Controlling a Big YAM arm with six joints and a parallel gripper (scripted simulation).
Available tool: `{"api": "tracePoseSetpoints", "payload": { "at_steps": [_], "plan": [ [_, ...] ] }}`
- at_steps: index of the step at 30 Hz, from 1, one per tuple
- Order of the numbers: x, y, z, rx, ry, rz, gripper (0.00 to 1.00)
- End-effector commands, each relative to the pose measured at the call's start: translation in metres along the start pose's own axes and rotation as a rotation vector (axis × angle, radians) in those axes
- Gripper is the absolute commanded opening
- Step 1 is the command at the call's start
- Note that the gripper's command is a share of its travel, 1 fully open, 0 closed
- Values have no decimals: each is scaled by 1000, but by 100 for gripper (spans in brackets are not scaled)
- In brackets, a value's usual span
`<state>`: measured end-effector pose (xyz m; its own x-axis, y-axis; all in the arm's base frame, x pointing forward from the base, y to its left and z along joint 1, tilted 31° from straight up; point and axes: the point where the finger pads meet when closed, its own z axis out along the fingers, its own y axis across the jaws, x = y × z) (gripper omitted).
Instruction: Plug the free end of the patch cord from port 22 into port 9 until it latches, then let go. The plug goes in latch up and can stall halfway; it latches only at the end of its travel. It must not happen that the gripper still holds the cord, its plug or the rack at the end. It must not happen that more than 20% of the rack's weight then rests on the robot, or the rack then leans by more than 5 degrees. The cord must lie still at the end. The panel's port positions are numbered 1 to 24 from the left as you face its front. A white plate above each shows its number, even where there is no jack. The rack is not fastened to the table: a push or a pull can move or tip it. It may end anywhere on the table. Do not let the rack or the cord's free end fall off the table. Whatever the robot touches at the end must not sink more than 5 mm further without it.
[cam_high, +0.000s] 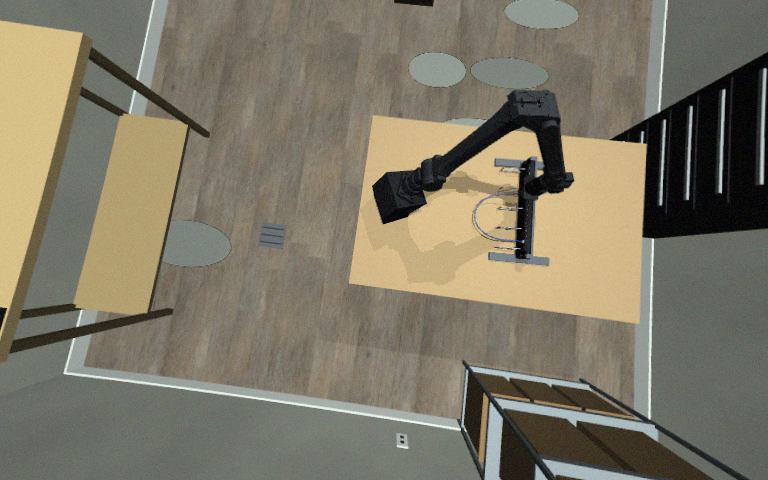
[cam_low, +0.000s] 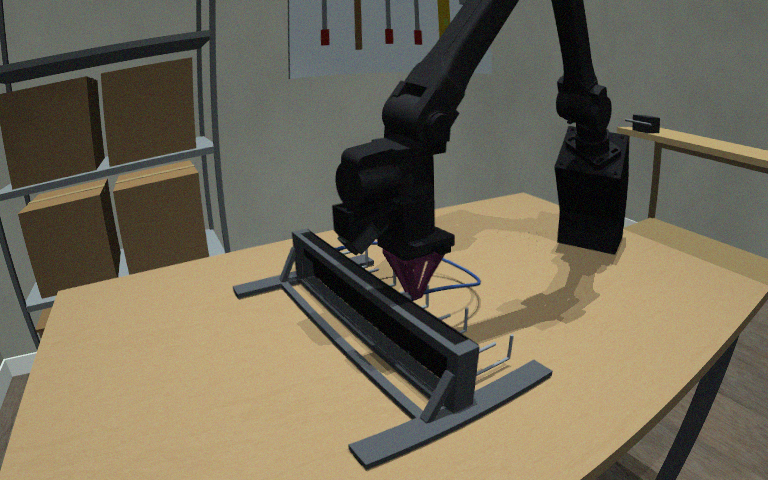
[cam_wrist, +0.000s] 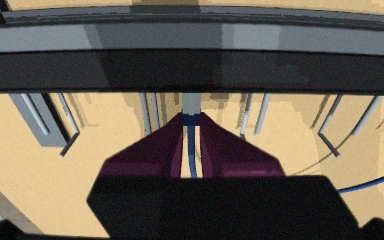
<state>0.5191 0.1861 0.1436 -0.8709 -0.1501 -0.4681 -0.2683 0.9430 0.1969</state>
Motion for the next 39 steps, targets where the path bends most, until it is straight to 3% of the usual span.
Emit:
{"api": "tracePoseSetpoints", "payload": {
  "at_steps": [1,39],
  "plan": [
    [-36,8,-29,-10,-94,-14,0],
    [-6,6,-16,-9,-42,-17,0]
  ]
}}
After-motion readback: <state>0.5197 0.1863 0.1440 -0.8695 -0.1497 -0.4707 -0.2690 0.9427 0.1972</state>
